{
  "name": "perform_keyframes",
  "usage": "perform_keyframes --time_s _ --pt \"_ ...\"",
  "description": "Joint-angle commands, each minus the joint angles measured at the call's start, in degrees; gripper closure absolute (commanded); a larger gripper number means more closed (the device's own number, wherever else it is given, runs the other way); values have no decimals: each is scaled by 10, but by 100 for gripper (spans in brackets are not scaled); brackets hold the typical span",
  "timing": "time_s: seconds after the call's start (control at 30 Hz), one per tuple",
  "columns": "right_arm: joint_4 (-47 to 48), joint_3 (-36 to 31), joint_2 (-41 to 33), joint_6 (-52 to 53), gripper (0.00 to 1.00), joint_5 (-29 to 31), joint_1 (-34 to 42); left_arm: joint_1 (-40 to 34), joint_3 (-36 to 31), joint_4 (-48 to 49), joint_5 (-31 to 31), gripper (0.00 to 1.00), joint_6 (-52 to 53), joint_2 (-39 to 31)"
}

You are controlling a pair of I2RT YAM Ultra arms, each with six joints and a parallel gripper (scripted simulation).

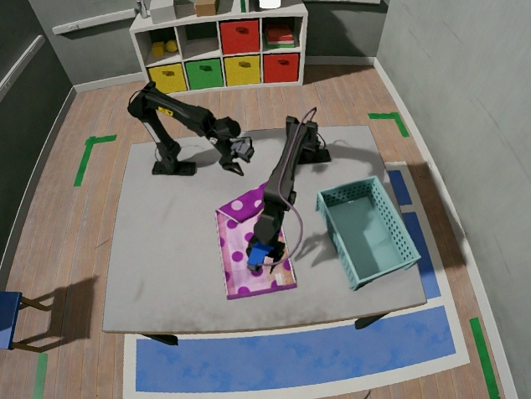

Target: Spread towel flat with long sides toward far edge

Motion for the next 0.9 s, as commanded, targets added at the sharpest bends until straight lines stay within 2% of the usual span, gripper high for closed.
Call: perform_keyframes --time_s 0.0,0.8,0.83,0.87 --pt "0 2 -2 -1 36 -1 0 -1 7 -5 0 36 1 -4" --pt "0 2 -2 -1 36 -1 0 -1 7 -5 0 36 1 -4" --pt "8 4 12 11 66 7 -17 9 5 -13 -10 66 -15 7" --pt "13 15 16 18 66 10 -29 13 -14 -16 -16 66 -27 9"
